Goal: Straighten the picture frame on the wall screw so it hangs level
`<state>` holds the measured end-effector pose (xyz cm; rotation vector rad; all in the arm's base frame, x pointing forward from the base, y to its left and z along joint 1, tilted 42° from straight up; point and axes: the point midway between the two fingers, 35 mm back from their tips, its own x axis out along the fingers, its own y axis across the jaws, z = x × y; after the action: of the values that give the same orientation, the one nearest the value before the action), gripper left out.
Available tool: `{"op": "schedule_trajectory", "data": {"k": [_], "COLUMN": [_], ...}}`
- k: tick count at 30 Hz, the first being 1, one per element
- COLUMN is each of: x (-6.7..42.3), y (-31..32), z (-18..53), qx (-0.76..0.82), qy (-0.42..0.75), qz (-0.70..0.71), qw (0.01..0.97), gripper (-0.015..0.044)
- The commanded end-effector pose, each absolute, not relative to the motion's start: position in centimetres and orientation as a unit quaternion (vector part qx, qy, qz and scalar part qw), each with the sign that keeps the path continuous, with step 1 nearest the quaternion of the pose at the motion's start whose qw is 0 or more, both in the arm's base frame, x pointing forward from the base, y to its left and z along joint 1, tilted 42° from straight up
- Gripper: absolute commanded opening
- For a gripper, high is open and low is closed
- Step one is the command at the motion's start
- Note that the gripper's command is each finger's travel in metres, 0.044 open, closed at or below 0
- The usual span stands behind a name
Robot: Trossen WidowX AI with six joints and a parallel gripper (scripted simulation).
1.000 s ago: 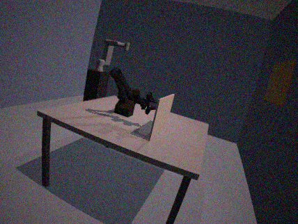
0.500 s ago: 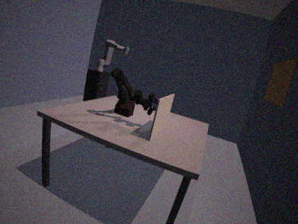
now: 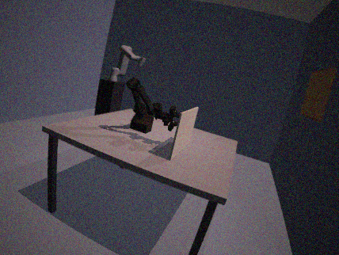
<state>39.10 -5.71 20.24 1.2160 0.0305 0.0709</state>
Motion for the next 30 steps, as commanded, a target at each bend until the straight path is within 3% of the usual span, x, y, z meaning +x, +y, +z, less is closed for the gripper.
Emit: {"op": "schedule_trajectory", "data": {"k": [1, 19, 26, 30], "x": [39.13, 39.16, 39.16, 39.16], "y": [-5.8, -5.85, -5.85, -5.85], "z": [20.28, 20.31, 20.31, 20.31], "qx": [0.572, 0.572, 0.572, 0.572], "qy": [0.012, 0.012, 0.012, 0.012], "qz": [0.032, 0.032, 0.032, 0.032], "qw": [0.819, 0.819, 0.819, 0.819], "gripper": [0.026, 0.026, 0.0076, 0.005]}}
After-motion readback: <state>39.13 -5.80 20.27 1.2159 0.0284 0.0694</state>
